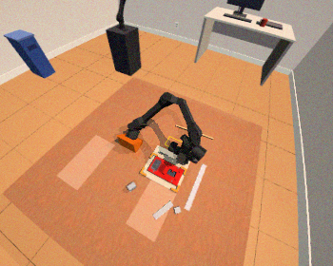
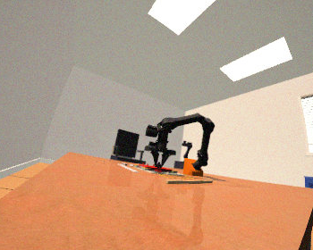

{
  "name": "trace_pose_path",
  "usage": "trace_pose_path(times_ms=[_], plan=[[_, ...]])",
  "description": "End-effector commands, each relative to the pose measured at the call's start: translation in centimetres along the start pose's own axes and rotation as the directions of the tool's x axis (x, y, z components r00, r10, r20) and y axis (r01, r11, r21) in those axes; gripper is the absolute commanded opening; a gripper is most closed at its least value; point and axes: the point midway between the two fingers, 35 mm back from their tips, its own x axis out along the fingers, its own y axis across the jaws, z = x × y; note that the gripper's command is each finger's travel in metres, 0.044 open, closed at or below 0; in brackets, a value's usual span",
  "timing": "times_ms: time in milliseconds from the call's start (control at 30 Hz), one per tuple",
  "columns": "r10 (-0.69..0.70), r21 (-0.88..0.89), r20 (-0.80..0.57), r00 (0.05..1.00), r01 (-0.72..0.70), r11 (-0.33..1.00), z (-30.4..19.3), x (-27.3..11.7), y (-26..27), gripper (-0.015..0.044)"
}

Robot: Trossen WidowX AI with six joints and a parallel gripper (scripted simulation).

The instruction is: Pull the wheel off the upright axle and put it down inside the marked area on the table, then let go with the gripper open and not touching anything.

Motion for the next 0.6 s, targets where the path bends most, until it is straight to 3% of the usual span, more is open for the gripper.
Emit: trace_pose_path(times_ms=[0,567], plan=[[0.006,-0.002,0.003,1.000,-0.006,1.000,0.11,-0.53,0.12,0.0000],[0.006,0.000,0.003,1.000,-0.006,1.000,0.12,-1.08,0.13,0.0000]])
